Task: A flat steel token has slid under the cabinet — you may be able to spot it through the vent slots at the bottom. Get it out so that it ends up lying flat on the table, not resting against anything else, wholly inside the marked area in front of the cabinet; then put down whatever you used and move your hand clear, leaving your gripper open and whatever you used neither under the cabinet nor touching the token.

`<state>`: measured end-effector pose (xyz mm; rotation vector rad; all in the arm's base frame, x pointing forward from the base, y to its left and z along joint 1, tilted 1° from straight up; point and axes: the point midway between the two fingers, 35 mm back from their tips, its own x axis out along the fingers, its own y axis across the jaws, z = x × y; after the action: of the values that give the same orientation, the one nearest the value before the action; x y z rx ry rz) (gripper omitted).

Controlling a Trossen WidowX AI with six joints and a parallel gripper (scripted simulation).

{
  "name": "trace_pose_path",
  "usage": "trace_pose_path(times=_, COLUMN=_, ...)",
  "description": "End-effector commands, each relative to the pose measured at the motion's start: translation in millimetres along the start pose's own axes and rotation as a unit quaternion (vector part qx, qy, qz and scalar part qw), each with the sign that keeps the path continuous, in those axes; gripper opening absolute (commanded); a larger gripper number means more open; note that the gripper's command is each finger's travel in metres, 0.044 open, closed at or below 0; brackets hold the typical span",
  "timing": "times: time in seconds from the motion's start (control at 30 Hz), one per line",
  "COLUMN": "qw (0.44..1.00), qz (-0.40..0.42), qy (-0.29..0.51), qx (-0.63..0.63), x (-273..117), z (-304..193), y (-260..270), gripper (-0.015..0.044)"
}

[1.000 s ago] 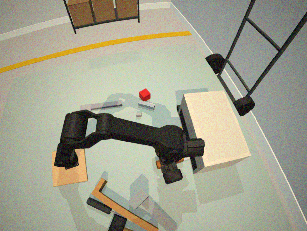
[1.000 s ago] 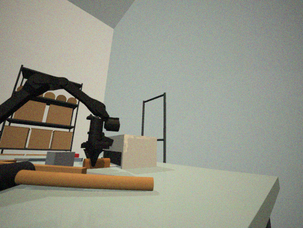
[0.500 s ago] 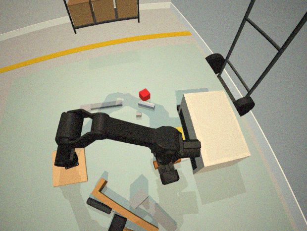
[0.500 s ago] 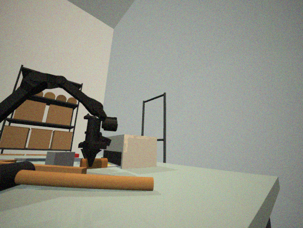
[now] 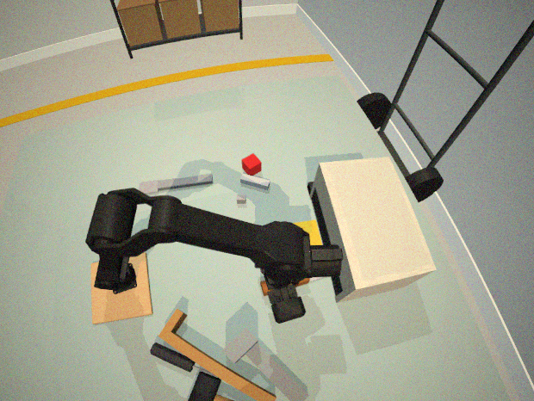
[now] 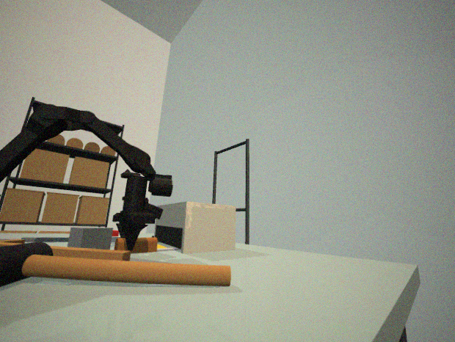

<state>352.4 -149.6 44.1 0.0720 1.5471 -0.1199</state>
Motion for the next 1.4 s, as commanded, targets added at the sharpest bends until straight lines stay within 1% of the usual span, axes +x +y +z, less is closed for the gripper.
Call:
trace_pose_path(times=0.0, qw=1.0, qz=0.002, qy=0.0, qx=-0.003, x=1, z=-4, y=0, gripper=0.0)
trace_pose_path(times=1.37, qw=1.0, qz=0.002, qy=0.001, qx=-0.003, x=1, z=-47, y=-2, gripper=0.0)
